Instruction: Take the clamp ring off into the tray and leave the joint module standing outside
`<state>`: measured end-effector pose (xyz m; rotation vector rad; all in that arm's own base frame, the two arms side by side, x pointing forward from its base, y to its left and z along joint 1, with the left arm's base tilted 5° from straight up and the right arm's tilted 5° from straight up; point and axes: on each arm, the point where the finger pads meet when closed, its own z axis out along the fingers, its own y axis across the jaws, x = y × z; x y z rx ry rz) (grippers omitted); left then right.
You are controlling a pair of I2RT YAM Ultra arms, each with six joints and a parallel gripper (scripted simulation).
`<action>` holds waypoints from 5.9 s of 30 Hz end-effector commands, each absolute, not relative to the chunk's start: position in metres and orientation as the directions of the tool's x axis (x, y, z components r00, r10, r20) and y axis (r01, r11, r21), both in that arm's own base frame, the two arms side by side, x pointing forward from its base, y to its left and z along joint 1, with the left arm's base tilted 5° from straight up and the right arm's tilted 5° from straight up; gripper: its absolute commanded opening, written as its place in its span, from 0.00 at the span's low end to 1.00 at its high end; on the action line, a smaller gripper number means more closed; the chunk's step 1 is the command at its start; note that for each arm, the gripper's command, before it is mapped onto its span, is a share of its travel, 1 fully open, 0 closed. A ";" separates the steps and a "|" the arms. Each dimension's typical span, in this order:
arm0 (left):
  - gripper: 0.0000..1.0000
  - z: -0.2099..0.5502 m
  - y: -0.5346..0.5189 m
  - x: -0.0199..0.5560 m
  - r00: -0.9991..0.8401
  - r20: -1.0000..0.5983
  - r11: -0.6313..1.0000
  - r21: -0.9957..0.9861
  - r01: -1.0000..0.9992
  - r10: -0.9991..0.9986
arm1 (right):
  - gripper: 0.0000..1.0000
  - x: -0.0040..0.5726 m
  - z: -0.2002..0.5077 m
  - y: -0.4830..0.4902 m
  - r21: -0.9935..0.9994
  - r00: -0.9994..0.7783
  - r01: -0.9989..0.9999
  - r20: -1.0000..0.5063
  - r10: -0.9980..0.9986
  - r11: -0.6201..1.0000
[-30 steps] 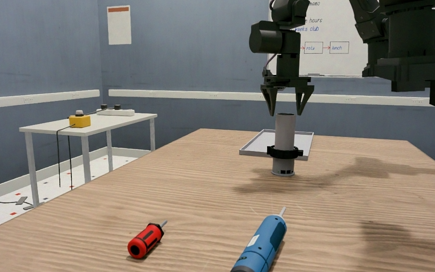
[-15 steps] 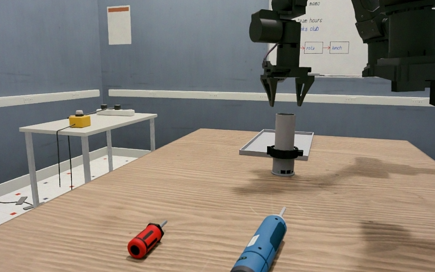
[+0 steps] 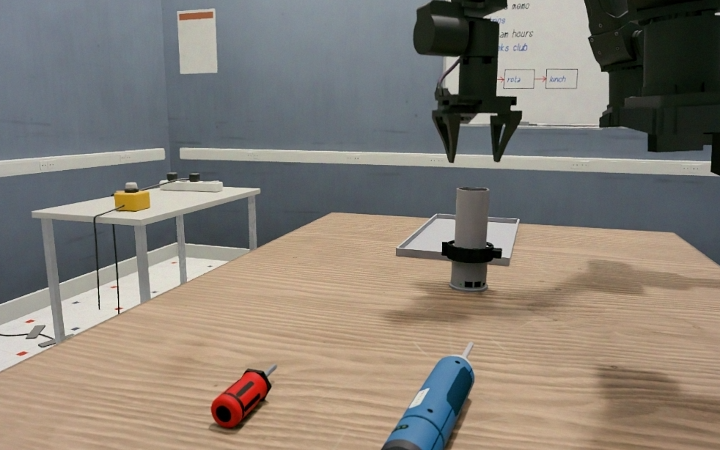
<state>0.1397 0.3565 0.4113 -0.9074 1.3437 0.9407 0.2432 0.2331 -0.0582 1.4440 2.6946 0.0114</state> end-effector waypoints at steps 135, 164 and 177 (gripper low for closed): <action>0.30 0.325 0.352 0.261 -0.118 -0.986 0.682 0.006 -0.732 -0.118 | 0.30 0.302 -0.012 0.184 0.136 -0.651 0.756 0.065 0.756 0.640; 0.30 0.138 0.229 0.383 -0.452 -0.842 0.942 -0.178 -0.284 -0.295 | 0.30 0.289 -0.077 0.174 0.224 -0.804 0.589 0.253 0.537 0.776; 0.30 0.073 0.157 0.406 -0.589 -0.754 0.951 -0.295 -0.094 -0.292 | 0.30 0.281 -0.099 0.170 0.301 -0.848 0.517 0.308 0.431 0.802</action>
